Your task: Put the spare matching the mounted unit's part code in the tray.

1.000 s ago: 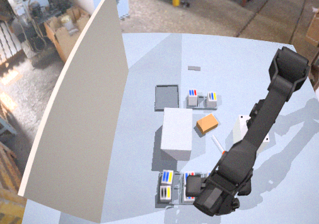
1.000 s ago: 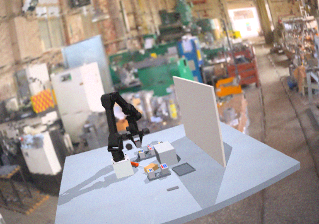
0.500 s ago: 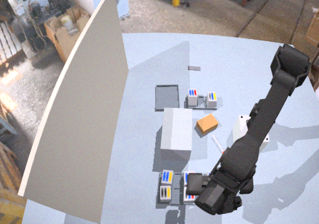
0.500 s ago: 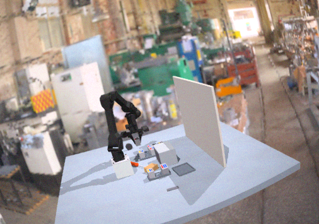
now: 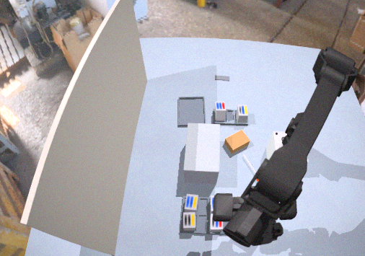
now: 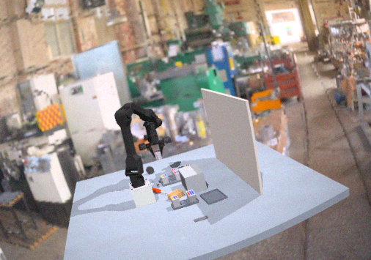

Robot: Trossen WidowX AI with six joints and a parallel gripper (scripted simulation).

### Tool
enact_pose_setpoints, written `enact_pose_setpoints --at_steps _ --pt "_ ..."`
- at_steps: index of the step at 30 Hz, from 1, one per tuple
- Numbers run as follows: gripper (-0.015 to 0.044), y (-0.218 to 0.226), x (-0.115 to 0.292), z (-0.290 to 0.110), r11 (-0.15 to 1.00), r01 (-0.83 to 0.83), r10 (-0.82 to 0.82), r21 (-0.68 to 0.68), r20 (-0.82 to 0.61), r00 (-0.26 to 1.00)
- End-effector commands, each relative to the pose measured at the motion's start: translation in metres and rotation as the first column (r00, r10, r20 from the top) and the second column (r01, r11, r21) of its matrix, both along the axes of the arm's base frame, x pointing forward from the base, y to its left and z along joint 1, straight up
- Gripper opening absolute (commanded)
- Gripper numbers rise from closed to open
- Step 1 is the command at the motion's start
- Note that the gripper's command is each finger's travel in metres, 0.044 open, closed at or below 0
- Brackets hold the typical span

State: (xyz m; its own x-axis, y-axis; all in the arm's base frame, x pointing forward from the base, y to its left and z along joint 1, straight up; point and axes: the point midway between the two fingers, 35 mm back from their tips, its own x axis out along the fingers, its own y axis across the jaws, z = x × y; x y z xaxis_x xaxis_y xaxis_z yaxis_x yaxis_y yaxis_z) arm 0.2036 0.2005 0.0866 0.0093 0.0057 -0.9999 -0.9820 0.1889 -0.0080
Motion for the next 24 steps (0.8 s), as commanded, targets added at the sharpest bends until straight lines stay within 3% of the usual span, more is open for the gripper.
enact_pose_setpoints --at_steps 1,7,12,24 --pt "0.0 0.002 0.001 0.021 1.0 -0.009 0.009 0.013 0.009 1.0" --pt "0.0 -0.001 0.003 0.021 1.0 0.006 -0.006 0.014 0.012 1.0" --pt "0.0 -0.019 0.019 0.026 0.994 0.112 -0.112 0.02 0.028 0.993" --pt "0.0 -0.06 0.059 0.027 0.99 0.144 -0.144 0.006 0.035 0.989"
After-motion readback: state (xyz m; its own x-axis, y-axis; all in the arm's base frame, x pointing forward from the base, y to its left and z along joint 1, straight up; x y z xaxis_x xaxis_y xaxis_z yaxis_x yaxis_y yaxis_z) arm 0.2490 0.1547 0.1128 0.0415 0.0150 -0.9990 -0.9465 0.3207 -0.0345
